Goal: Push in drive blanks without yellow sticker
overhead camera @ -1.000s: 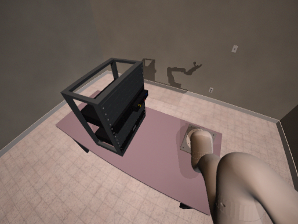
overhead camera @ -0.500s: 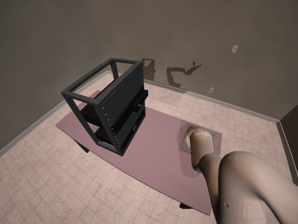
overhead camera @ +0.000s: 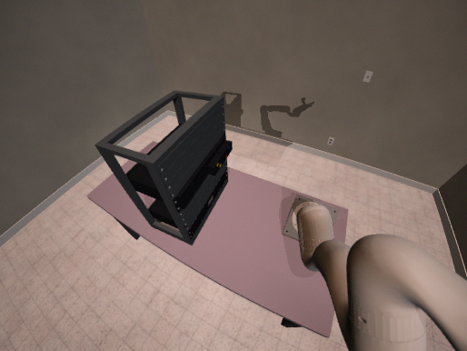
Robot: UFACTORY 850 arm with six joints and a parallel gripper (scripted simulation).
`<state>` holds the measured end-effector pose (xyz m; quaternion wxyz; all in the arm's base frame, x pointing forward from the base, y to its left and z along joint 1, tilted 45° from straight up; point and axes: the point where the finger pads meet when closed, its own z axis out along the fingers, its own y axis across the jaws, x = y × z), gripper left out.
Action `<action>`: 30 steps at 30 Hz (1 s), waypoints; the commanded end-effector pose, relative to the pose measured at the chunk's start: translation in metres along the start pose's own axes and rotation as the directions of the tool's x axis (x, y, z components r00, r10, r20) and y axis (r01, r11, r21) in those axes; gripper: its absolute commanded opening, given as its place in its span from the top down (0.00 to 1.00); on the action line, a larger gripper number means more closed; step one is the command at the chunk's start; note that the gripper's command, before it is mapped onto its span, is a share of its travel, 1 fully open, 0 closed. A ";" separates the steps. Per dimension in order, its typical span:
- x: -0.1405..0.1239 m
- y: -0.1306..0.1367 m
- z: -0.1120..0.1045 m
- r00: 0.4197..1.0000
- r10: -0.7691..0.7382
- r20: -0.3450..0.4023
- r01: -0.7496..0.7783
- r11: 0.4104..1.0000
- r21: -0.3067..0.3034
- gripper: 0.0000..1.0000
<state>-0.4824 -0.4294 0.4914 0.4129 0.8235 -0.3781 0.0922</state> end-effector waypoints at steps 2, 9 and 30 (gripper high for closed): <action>-0.001 -0.004 0.006 1.000 -0.024 0.013 0.024 1.000 0.011 0.00; -0.009 -0.026 0.029 0.990 -0.130 0.059 0.126 0.990 0.065 0.00; -0.028 -0.095 0.097 0.842 -0.525 0.122 0.484 0.836 0.259 0.00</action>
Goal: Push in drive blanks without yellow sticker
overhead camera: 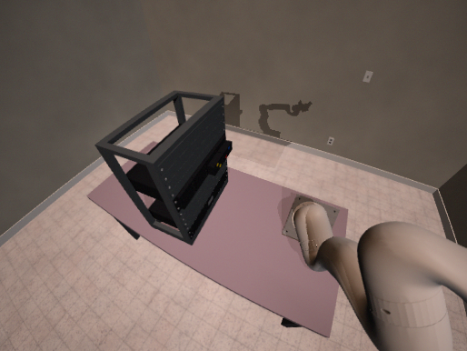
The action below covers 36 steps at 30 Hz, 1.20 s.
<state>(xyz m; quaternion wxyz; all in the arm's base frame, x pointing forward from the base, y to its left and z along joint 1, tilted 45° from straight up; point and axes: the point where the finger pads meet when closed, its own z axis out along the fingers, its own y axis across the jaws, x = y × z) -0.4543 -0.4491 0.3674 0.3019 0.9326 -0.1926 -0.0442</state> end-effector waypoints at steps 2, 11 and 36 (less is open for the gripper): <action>0.006 -0.010 0.017 0.994 -0.106 0.026 0.105 0.994 0.032 0.00; 0.020 -0.028 0.047 0.949 -0.311 0.054 0.305 0.948 0.089 0.00; 0.099 -0.072 0.138 0.400 -0.916 0.036 0.899 0.400 0.178 0.00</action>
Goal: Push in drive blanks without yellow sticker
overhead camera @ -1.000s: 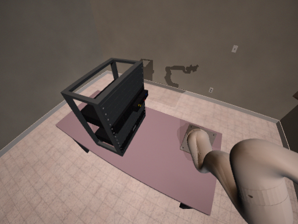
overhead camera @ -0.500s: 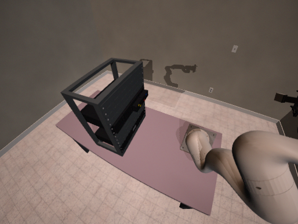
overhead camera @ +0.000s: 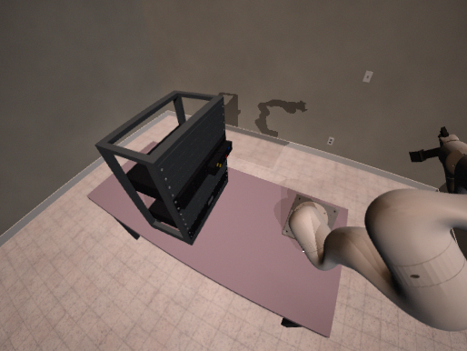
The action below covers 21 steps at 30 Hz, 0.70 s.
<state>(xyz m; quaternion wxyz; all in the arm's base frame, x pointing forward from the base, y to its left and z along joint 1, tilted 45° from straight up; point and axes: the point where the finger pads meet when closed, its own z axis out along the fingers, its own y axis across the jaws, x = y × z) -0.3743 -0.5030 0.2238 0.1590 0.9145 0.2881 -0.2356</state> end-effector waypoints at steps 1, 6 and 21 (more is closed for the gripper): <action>0.010 0.013 0.009 0.992 -0.120 0.022 0.121 0.993 -0.010 0.00; 0.023 0.027 0.017 0.970 -0.238 0.041 0.239 0.971 -0.020 0.00; 0.090 0.099 0.040 0.719 -0.675 0.167 0.692 0.718 -0.080 0.00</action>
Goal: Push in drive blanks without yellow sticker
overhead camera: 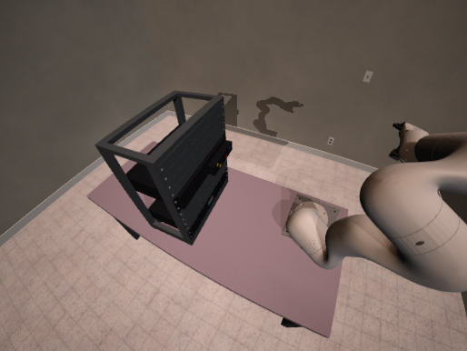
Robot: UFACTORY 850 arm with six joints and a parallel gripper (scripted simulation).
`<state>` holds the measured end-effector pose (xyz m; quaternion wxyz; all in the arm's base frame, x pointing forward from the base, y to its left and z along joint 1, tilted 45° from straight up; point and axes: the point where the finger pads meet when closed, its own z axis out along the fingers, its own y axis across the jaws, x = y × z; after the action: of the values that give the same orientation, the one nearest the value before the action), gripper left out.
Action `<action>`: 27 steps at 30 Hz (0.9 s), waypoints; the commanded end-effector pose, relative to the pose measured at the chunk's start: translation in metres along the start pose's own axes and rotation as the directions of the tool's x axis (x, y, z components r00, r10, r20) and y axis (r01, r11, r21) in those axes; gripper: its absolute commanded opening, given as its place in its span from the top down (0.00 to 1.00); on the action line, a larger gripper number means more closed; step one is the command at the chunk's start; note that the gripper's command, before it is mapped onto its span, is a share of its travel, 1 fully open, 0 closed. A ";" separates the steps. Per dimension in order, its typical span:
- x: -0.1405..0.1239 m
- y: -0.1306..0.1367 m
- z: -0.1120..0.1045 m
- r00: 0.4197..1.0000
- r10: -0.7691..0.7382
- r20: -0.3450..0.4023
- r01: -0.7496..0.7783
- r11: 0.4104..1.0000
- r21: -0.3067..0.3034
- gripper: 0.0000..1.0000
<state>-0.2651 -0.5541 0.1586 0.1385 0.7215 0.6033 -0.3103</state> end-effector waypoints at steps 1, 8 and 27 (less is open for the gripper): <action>-0.002 0.011 0.003 0.998 -0.058 0.023 0.059 0.998 -0.015 0.00; 0.006 0.075 0.009 0.943 -0.310 0.118 0.321 0.943 -0.087 0.00; 0.052 0.240 -0.014 0.593 -0.660 0.461 0.790 0.588 -0.173 0.00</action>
<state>-0.0483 -0.5642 0.0985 0.2194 0.3362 0.8489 -0.3439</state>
